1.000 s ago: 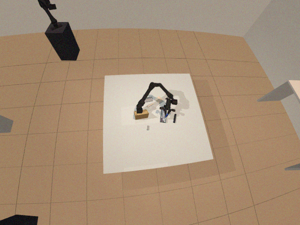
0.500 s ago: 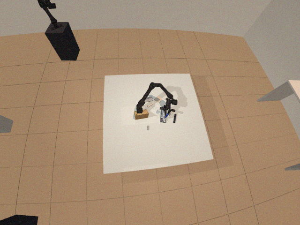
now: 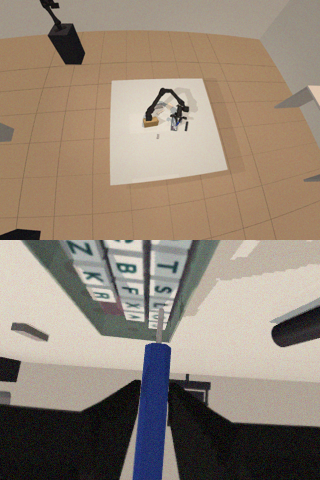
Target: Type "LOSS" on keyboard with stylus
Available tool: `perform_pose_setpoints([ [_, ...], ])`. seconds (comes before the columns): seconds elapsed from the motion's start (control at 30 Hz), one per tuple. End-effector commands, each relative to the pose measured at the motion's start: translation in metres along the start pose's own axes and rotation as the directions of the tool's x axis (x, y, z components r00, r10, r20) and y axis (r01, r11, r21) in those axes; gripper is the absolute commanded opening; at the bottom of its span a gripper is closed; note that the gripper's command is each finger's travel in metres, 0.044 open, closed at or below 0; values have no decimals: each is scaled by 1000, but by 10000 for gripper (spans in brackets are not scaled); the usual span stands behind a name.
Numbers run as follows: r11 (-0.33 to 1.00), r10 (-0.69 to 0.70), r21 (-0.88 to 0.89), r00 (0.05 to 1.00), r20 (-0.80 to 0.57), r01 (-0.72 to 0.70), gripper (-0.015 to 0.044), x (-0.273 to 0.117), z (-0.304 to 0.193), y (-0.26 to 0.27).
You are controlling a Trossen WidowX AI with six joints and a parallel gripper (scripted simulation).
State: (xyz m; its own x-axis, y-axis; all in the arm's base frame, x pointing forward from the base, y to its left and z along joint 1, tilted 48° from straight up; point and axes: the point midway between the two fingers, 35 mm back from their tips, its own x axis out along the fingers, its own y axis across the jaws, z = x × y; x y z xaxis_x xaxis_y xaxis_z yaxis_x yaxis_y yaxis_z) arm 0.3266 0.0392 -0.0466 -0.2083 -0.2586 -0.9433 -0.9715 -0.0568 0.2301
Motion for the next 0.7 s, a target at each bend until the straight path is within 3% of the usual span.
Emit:
perform_pose_setpoints([
  [0.0, 1000, 2, 5, 1000, 4, -2, 81, 2, 2, 1],
  [0.67, 1000, 2, 5, 1000, 4, -2, 81, 3, 5, 1],
])
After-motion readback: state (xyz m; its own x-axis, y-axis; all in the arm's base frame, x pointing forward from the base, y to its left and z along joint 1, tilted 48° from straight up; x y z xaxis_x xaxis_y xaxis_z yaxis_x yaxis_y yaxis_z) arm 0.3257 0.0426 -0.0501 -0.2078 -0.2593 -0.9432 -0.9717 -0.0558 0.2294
